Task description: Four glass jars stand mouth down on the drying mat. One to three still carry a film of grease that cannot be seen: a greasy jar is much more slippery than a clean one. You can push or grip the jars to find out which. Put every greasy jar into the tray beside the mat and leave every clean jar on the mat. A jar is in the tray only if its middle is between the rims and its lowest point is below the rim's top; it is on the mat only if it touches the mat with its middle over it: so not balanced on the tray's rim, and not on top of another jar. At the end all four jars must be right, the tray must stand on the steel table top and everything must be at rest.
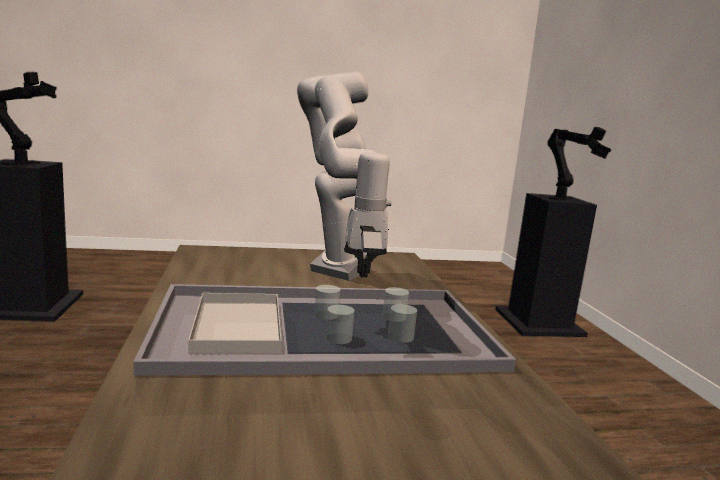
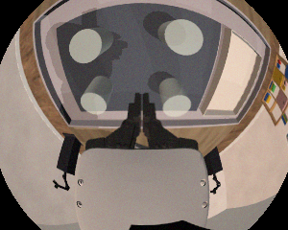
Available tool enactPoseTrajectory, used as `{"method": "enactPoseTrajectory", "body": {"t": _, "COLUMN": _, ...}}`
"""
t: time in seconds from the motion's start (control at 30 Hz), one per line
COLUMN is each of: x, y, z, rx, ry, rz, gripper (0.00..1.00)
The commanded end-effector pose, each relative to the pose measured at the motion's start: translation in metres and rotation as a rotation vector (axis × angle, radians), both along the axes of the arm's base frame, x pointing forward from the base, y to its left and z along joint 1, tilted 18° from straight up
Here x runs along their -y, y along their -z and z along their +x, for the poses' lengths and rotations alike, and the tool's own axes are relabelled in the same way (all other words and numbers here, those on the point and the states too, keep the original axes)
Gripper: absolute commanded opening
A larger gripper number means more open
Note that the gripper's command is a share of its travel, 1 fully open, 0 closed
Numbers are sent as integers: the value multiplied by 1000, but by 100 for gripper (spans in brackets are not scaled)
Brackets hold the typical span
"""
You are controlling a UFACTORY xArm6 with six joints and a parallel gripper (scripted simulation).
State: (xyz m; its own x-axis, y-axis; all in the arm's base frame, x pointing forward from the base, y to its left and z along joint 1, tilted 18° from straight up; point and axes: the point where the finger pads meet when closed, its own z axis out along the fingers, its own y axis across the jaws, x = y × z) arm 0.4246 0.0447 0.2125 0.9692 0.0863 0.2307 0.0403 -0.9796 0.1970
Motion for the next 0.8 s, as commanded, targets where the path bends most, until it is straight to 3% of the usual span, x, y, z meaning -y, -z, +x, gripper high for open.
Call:
{"method": "enactPoseTrajectory", "body": {"t": 0.0, "x": 35, "y": -9, "z": 2, "rx": 3, "ry": -4, "rz": 6, "gripper": 0}}
{"method": "enactPoseTrajectory", "body": {"t": 0.13, "x": 67, "y": -15, "z": 2, "rx": 3, "ry": -4, "rz": 6, "gripper": 0}}
{"method": "enactPoseTrajectory", "body": {"t": 0.27, "x": 75, "y": -16, "z": 2, "rx": 3, "ry": -4, "rz": 6, "gripper": 0}}
{"method": "enactPoseTrajectory", "body": {"t": 0.7, "x": 86, "y": 43, "z": 17, "rx": 3, "ry": -4, "rz": 6, "gripper": 0}}
{"method": "enactPoseTrajectory", "body": {"t": 0.77, "x": 86, "y": 43, "z": 17, "rx": 3, "ry": -4, "rz": 6, "gripper": 0}}
